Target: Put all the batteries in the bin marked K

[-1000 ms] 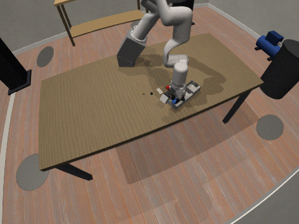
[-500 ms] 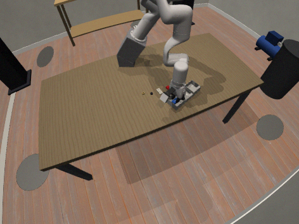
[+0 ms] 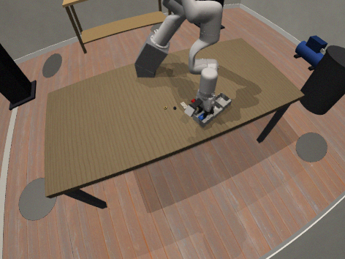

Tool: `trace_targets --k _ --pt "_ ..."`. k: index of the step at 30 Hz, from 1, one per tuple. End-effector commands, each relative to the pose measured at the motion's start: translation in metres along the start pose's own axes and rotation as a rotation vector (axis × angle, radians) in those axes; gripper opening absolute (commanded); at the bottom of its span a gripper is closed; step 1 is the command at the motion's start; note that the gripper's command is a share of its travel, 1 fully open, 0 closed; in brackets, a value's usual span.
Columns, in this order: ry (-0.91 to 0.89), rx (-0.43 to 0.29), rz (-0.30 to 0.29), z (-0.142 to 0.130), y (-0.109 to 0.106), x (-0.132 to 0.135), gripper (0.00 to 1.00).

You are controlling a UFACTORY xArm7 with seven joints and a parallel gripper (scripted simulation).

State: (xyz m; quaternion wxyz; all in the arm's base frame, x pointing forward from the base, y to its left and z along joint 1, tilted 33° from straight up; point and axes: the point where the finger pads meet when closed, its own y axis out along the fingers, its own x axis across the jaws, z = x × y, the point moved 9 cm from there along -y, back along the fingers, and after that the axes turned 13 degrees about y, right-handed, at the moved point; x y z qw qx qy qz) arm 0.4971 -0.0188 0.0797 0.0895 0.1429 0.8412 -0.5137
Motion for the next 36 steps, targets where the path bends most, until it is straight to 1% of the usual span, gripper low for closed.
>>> trace_targets --k 1,5,13,14,25,27,36 --pt "0.0 0.002 0.003 0.001 -0.009 -0.001 0.33" --pt "0.0 0.002 0.003 0.001 -0.028 -0.001 0.33" --pt "0.0 0.002 0.003 0.001 -0.028 -0.001 0.33" --pt "0.0 0.002 0.003 0.001 -0.032 -0.001 1.0" --pt "0.001 0.002 0.003 0.001 -0.075 -0.001 1.0" --pt "0.001 0.002 0.003 0.001 -0.075 -0.001 1.0" --pt "0.001 0.001 0.003 0.001 -0.112 -0.001 1.0"
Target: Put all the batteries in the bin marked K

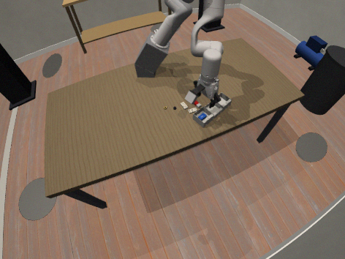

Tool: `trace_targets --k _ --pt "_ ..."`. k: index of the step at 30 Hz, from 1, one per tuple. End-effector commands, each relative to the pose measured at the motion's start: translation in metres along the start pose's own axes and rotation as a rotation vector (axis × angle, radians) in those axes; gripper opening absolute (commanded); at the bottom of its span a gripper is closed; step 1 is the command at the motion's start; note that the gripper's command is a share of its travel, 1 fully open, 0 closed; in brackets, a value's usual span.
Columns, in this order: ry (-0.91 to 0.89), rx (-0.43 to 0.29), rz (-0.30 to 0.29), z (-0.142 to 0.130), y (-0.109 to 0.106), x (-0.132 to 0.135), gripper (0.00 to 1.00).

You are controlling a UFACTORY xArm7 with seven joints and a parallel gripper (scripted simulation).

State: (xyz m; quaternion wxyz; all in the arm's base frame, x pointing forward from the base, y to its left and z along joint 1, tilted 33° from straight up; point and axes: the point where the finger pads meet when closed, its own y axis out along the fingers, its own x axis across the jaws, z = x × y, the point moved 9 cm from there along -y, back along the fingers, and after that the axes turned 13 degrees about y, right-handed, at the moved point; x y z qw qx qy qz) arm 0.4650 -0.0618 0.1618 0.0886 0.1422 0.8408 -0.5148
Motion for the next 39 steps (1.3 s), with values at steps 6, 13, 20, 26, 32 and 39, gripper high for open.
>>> trace_targets --k 6,13,20,26,32,39 --pt "0.0 -0.001 0.005 0.0 -0.038 0.0 1.0" --pt "0.001 -0.001 0.005 0.0 -0.058 0.0 1.0" --pt "0.001 -0.001 0.005 0.001 -0.061 0.0 1.0" --pt "0.001 -0.001 0.005 0.0 -0.061 0.0 1.0" --pt "0.001 -0.001 0.005 0.0 -0.061 0.0 1.0" --pt "0.001 -0.001 0.005 0.0 -0.061 0.0 1.0"
